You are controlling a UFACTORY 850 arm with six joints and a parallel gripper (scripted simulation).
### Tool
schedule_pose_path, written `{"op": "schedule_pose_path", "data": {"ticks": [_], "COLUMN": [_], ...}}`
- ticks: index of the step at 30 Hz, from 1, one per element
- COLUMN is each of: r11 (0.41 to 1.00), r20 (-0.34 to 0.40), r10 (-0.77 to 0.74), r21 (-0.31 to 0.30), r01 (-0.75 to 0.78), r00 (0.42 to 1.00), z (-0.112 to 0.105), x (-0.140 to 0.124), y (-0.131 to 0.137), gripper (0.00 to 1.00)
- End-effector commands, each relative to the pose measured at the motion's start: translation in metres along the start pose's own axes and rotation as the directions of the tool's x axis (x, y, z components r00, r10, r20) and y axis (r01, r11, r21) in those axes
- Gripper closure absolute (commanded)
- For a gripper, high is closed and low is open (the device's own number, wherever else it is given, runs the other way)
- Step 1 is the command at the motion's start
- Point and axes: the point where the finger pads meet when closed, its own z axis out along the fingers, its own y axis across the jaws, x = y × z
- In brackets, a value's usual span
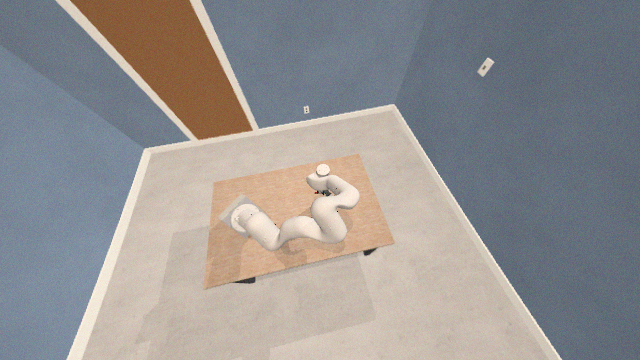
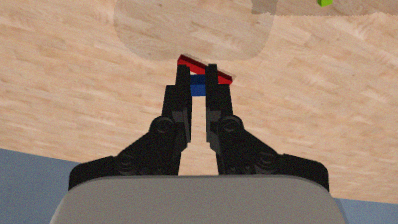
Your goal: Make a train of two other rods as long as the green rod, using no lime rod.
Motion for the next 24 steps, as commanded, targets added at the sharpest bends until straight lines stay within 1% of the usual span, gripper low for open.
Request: {"op": "schedule_pose_path", "data": {"ticks": [1,7,9,11,13,17,24], "r11": [0.986,0.94,0.94,0.895,0.873,0.808,0.668], "r20": [0.0,0.001,0.001,0.002,0.002,0.003,0.004], "r10": [0.167,0.342,0.342,0.446,0.488,0.589,0.744], "r21": [0.008,0.007,0.007,0.007,0.007,0.006,0.006], "r01": [-0.167,-0.342,-0.342,-0.446,-0.488,-0.589,-0.744], "r00": [0.986,0.94,0.94,0.895,0.873,0.808,0.668], "z": [-0.001,-0.001,-0.001,-0.001,-0.001,-0.001,-0.001], "x": [-0.008,-0.017,-0.017,-0.022,-0.024,-0.029,-0.038], "y": [0.008,0.018,0.018,0.024,0.027,0.034,0.046], "gripper": [0.96,0.96,0.96,0.96,0.96,0.96,0.96]}}
